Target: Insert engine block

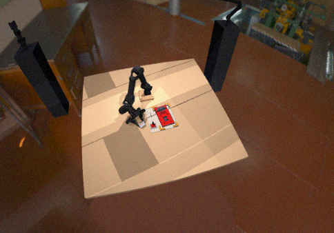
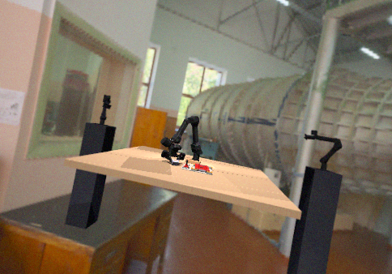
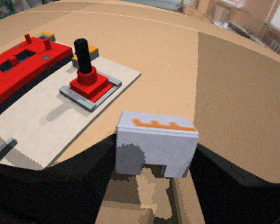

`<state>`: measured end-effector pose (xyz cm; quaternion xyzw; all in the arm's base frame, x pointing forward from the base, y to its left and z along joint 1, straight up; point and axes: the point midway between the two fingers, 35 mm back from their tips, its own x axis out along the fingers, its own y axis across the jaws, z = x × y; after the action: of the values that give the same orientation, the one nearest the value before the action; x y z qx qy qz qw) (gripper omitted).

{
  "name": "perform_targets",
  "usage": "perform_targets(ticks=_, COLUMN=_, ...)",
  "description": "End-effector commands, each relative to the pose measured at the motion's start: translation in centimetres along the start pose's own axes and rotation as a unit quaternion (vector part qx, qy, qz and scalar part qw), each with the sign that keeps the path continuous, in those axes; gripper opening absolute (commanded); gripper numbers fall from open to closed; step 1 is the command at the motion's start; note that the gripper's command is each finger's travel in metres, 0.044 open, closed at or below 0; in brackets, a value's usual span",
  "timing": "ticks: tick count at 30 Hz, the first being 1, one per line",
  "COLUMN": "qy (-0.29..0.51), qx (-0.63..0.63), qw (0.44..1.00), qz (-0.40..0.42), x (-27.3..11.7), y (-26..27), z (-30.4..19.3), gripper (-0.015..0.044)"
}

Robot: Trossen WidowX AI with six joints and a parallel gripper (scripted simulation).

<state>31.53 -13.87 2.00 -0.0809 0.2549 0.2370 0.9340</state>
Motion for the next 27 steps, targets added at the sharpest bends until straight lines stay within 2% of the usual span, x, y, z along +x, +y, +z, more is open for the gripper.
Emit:
perform_targets(ticks=1, qy=0.000, qx=0.000, qw=1.000, qz=0.000, x=0.0, y=0.0, z=0.0, gripper=0.0157)
perform_targets(ticks=12, qy=0.000, qx=0.000, qw=1.000, qz=0.000, x=0.0, y=0.0, z=0.0, gripper=0.0440)
perform_targets(ticks=19, qy=0.002, qx=0.001, qw=1.000, qz=0.000, x=-0.3, y=0.0, z=0.1, gripper=0.0440)
perform_targets(ticks=27, qy=0.006, qx=0.003, qw=1.000, qz=0.000, x=-3.4, y=0.0, z=0.8, gripper=0.0440)
